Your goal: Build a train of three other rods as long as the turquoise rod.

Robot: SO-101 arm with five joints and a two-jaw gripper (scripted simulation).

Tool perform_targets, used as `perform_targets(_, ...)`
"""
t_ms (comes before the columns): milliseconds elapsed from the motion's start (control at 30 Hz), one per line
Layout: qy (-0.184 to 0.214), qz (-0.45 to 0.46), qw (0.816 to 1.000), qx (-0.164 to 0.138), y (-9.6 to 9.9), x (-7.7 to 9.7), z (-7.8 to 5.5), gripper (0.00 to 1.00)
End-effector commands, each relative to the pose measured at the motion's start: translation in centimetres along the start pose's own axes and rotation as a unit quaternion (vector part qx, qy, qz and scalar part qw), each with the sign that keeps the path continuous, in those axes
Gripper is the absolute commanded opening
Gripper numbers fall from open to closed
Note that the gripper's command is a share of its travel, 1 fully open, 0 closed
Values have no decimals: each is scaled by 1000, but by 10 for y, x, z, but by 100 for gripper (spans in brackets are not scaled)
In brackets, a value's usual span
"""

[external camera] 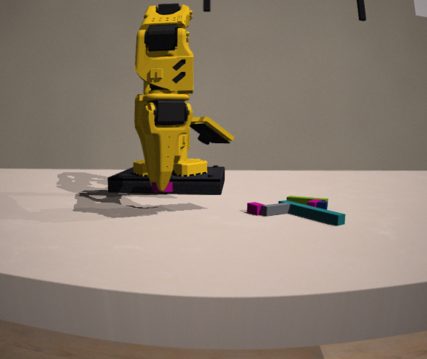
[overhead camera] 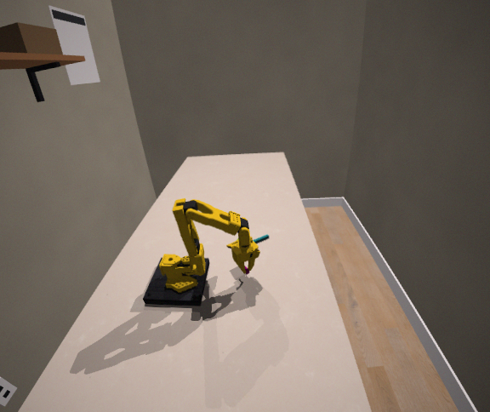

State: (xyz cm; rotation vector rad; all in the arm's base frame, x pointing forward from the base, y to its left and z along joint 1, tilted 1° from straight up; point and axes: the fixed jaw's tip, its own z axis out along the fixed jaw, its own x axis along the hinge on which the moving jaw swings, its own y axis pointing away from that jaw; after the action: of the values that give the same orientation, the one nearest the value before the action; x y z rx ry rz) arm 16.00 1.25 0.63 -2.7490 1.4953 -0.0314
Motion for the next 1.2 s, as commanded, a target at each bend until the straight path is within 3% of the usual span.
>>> perform_targets(0,-4,0,1000,-6,3,0,6,0)
perform_targets(400,-4,0,1000,-6,3,0,11,0)
perform_targets(433,-11,0,1000,-21,7,-2,15,0)
perform_targets(1167,-11,0,1000,-21,7,-2,15,0)
